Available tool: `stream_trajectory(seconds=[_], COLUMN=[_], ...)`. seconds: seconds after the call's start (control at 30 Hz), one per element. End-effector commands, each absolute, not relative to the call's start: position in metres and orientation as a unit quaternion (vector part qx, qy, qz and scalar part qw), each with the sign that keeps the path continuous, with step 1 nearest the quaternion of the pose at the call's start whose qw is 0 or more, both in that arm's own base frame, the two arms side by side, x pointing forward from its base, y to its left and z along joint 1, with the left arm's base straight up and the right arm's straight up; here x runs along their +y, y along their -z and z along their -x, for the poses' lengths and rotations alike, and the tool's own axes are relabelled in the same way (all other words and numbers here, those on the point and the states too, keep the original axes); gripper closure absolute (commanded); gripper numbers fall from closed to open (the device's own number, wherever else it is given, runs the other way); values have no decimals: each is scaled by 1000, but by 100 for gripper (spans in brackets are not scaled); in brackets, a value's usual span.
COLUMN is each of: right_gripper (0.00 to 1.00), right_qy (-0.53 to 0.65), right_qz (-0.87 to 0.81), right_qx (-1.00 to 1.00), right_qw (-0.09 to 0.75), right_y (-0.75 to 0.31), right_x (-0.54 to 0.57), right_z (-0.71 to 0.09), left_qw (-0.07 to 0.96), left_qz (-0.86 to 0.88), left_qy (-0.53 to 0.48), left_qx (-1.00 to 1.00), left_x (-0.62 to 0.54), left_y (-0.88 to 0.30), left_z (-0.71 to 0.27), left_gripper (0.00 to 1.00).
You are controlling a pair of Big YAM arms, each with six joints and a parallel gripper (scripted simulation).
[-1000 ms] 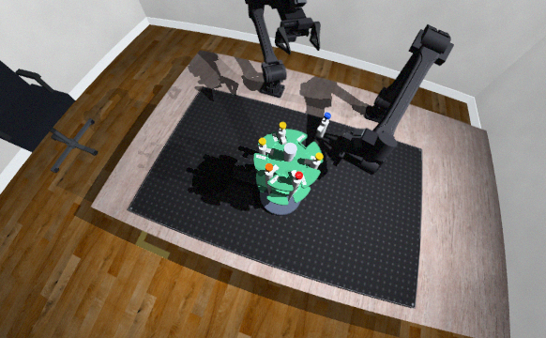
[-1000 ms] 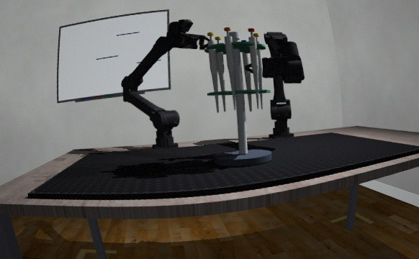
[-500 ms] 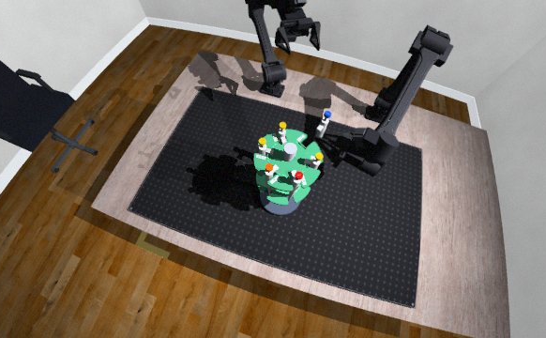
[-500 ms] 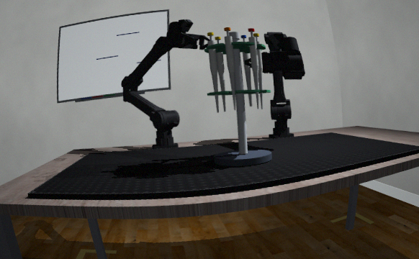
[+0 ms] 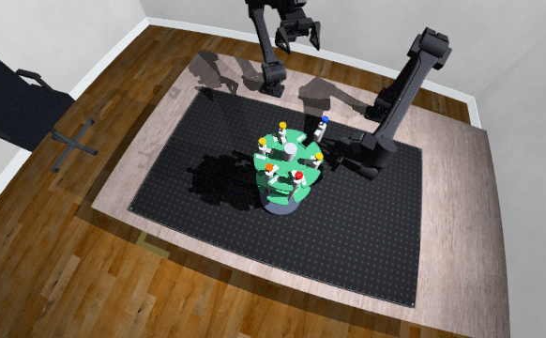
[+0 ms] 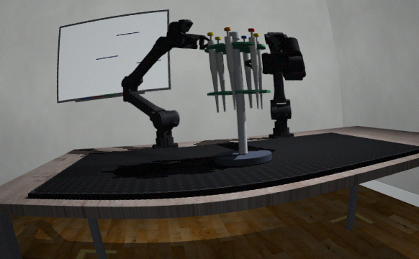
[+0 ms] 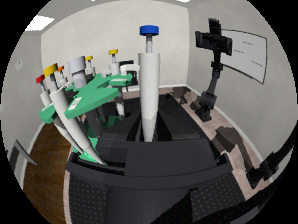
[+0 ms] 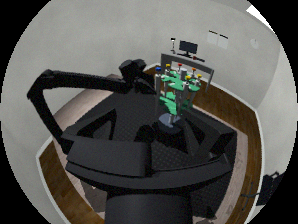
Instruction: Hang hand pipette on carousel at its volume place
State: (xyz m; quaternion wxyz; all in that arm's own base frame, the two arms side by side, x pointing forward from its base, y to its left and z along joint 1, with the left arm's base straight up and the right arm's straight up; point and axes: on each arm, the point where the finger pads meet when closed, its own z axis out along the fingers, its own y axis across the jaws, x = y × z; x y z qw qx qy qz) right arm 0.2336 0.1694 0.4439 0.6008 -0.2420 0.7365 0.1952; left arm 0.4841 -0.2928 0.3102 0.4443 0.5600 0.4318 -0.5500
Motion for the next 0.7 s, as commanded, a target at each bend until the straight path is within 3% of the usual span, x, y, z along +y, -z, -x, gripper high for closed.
stream_trajectory(seconds=[0.0,0.67], right_gripper=[0,0], right_qy=[-199,-199], right_qz=[225,225], right_qx=[715,715], right_qw=[631,631], right_y=[-492,-492], right_x=[161,161], right_z=[-232,-232], left_qw=[453,462], left_qz=[-572,-567], left_qy=[543,536], left_qx=[416,423], left_x=[-303,-281], left_y=[-336,-336], left_z=[-494,-469], left_gripper=[86,86])
